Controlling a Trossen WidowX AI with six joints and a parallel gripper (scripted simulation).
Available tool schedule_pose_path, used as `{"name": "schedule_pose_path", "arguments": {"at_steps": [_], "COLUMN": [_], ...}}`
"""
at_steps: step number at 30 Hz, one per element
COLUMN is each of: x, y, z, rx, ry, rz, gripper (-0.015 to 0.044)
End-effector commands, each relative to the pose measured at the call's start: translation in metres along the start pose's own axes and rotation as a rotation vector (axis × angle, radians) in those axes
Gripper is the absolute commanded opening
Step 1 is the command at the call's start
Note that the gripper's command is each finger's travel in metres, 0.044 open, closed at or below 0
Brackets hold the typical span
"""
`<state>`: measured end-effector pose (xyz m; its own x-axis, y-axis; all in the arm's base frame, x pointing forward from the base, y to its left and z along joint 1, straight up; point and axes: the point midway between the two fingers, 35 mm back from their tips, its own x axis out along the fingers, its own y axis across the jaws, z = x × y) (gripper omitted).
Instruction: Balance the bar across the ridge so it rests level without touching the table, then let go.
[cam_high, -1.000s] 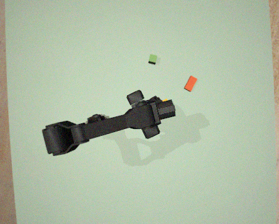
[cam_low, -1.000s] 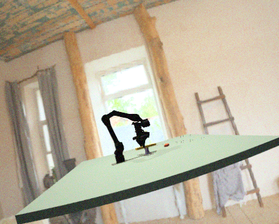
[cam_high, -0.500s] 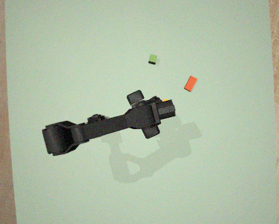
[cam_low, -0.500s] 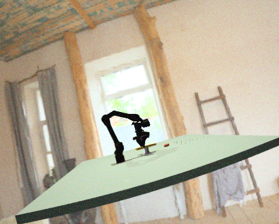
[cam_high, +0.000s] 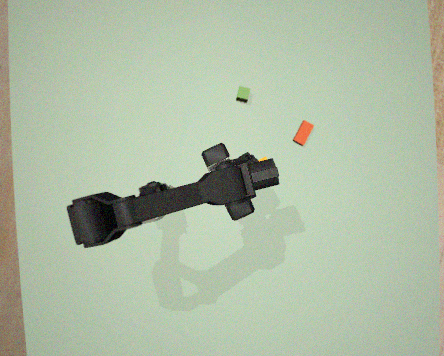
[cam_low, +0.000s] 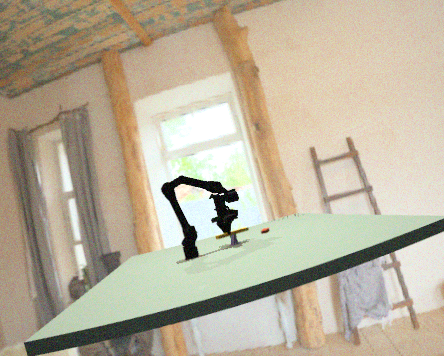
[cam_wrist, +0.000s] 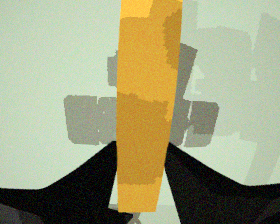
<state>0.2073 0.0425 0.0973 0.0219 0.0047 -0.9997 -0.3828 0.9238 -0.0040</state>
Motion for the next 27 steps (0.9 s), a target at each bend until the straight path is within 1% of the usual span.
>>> {"name": "schedule_pose_path", "arguments": {"at_steps": [1,27], "x": [0.0024,0.0009], "y": [0.0002,0.0002], "z": [-0.0013,-0.0015], "rx": [0.004,0.004], "ry": [0.005,0.005], "rz": [0.001,0.001], "gripper": [0.0000,0.0000]}}
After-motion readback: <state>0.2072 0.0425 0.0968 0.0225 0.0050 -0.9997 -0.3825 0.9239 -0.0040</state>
